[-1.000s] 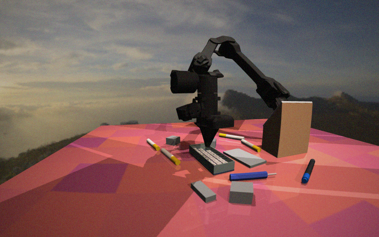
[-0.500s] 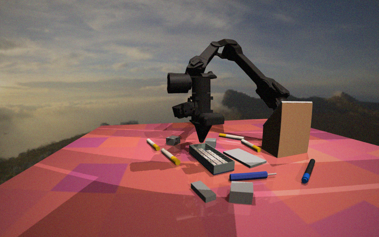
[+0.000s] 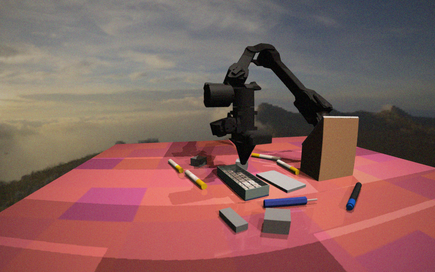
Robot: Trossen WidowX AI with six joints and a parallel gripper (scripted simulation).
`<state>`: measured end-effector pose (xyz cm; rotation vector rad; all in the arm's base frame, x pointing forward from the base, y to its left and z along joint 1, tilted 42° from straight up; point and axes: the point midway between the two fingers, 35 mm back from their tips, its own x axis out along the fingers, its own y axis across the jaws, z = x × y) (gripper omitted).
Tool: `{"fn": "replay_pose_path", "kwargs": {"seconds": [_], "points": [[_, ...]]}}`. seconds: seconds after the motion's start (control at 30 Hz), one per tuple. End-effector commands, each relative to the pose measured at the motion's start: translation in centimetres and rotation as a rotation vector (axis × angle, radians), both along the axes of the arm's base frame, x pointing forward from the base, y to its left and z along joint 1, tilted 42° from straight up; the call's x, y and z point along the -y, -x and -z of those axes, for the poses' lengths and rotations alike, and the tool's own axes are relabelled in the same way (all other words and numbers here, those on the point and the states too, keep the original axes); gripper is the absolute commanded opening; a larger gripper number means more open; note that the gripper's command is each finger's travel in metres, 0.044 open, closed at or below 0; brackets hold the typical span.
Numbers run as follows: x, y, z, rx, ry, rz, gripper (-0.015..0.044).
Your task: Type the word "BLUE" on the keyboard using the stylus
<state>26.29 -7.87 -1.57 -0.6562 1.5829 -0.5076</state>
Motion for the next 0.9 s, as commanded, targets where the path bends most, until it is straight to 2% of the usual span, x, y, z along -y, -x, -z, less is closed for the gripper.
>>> {"fn": "replay_pose_path", "kwargs": {"seconds": [0.0, 0.13, 0.57, 0.77, 0.87], "points": [[-1.0, 0.1, 0.9, 0.003, -0.005, 0.003, 0.0000], [-5.0, 0.8, 4.5, 0.003, -0.007, 0.003, 0.0000], [-5.2, 0.9, 4.7, 0.003, -0.006, 0.003, 0.0000], [-9.2, 0.6, 0.4, 0.003, -0.009, 0.003, 0.0000], [-9.3, 0.6, 0.2, 0.003, -0.009, 0.003, 0.0000]]}}
